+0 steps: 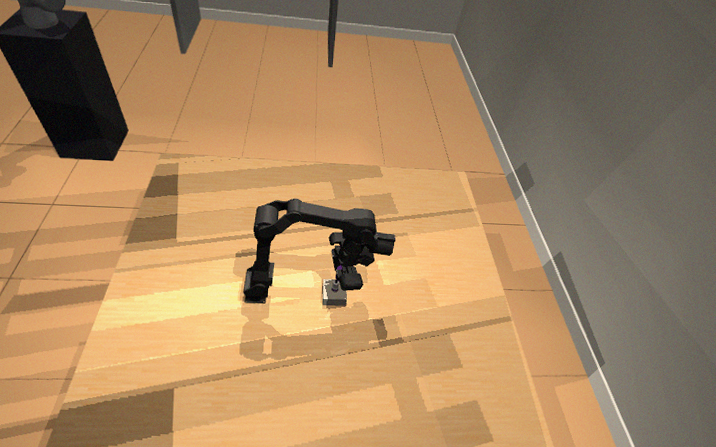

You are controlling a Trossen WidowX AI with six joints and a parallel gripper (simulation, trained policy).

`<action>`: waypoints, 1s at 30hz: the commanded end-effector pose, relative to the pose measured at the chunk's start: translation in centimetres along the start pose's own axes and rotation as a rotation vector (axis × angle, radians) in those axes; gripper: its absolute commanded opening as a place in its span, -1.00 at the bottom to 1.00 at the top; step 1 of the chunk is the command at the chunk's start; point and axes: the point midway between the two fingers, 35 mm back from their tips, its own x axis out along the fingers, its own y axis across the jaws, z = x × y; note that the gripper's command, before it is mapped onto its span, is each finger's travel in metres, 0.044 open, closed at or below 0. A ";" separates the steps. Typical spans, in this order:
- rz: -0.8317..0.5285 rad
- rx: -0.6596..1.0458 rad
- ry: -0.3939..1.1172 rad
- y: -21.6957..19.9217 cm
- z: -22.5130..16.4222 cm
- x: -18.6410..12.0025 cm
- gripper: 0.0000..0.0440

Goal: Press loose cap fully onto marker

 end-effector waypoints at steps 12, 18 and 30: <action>0.007 -0.011 0.006 0.1 -0.6 1.9 -1.00; 0.017 -0.022 0.019 0.1 -0.8 3.3 -1.00; 0.035 -0.063 0.021 0.1 -0.5 6.3 -1.00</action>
